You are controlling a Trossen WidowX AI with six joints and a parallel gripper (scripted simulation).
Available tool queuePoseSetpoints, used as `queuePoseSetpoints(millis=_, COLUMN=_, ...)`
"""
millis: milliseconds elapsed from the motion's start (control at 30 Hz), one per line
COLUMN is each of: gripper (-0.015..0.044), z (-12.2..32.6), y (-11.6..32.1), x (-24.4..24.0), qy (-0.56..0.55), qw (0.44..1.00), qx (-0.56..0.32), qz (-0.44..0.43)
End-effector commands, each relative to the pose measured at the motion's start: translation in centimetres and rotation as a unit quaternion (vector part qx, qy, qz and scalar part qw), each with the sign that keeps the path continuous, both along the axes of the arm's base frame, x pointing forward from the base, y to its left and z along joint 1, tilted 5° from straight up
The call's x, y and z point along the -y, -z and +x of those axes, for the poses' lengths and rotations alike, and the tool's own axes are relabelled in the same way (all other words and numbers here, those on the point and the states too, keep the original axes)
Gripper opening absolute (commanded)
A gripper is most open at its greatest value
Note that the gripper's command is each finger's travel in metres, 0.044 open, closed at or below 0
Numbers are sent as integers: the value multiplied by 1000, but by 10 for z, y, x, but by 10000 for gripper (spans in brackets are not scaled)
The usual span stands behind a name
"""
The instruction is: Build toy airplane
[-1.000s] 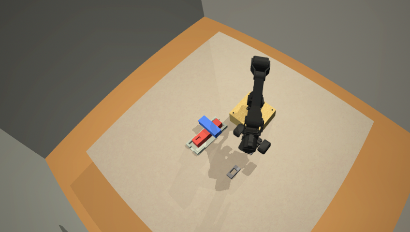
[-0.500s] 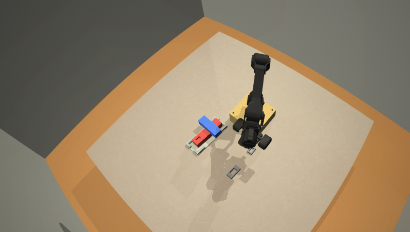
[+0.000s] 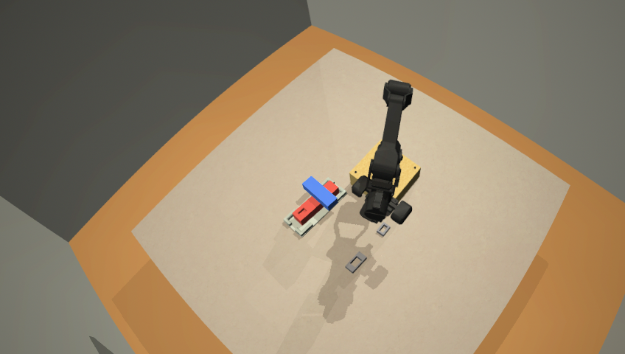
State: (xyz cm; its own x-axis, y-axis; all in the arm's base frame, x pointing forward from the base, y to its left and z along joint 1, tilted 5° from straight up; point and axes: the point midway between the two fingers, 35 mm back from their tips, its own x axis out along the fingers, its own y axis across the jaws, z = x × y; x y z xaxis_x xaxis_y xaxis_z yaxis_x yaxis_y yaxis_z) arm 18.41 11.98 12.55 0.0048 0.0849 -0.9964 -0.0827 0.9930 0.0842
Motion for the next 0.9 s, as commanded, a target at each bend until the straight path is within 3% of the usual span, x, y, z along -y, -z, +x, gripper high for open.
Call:
queuePoseSetpoints(millis=0, gripper=0, z=9, y=-1, x=3, qy=2, qw=1000, qx=4, qz=3)
queuePoseSetpoints(millis=867, gripper=0, z=49, y=10, x=40, qy=34, qw=999, qx=-7, qz=-5)
